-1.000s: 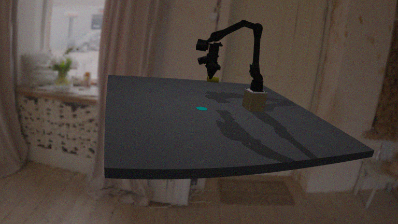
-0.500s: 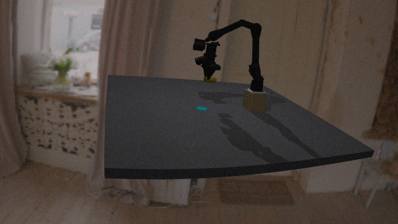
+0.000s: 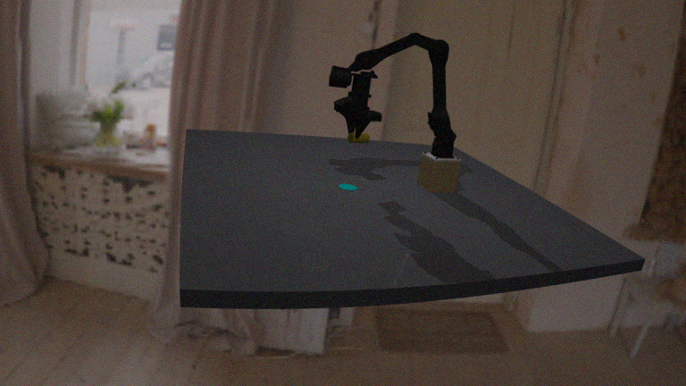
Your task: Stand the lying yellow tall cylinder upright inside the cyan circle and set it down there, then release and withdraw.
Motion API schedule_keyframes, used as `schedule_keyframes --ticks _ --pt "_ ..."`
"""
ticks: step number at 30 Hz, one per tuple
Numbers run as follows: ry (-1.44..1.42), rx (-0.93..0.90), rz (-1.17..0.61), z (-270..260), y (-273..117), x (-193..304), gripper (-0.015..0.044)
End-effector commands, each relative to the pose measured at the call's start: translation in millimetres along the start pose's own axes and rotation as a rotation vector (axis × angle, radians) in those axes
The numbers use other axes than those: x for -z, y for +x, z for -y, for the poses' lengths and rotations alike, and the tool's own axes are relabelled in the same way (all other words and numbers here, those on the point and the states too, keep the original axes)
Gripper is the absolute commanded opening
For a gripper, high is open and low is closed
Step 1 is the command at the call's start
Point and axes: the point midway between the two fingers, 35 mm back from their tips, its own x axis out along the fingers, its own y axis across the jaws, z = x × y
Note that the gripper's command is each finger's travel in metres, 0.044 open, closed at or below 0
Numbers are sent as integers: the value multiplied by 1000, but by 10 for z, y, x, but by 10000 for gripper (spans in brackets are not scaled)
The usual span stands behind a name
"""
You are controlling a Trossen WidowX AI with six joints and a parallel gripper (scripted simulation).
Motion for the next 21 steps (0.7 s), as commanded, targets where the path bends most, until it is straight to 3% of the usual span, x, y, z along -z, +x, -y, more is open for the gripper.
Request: schedule_keyframes --ticks 1,21 --pt "-60 1 -7 -78 0 -83 105" --pt "-341 -1 -2 -591 -57 -462 105"
